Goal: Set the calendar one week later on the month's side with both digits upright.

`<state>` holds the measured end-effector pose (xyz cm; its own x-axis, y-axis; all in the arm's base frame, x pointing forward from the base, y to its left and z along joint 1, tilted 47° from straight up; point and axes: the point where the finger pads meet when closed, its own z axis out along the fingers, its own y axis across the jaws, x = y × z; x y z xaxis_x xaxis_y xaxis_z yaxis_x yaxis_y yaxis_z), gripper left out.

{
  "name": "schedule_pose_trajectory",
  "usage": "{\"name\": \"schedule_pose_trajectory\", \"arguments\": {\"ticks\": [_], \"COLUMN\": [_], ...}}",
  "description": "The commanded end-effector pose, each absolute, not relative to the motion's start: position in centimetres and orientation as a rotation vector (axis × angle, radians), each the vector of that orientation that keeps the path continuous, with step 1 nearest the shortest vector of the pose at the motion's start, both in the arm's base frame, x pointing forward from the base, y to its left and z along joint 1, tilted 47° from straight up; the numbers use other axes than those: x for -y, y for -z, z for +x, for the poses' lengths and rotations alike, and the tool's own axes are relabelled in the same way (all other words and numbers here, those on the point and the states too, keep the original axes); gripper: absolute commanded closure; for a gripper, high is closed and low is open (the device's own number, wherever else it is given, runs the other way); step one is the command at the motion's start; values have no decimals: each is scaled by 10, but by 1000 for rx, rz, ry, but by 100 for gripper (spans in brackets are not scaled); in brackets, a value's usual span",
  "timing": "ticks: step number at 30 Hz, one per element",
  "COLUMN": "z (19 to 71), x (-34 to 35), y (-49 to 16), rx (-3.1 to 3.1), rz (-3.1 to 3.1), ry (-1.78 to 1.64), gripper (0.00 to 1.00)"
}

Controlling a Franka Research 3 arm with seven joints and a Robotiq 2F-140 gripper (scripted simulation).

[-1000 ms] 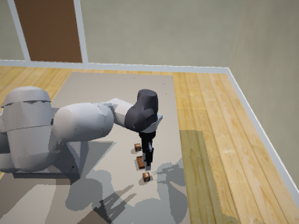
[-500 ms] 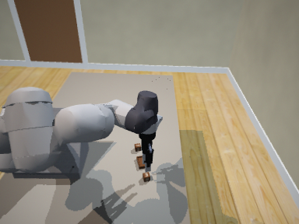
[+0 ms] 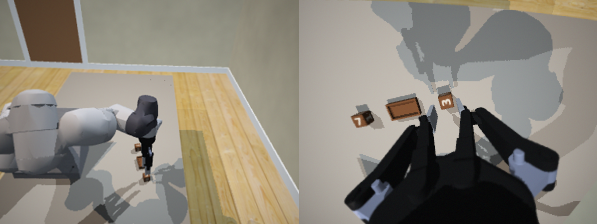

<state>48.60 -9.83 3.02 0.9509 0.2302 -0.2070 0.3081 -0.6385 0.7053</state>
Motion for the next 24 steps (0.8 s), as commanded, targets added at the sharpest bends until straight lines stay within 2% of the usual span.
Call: {"name": "schedule_pose_trajectory", "arguments": {"ticks": [1,24], "z": [488,489], "x": [102,116], "y": [-26,-14], "rx": [-368,-368], "rz": [2293,2293], "ry": [114,114], "gripper": [71,71]}}
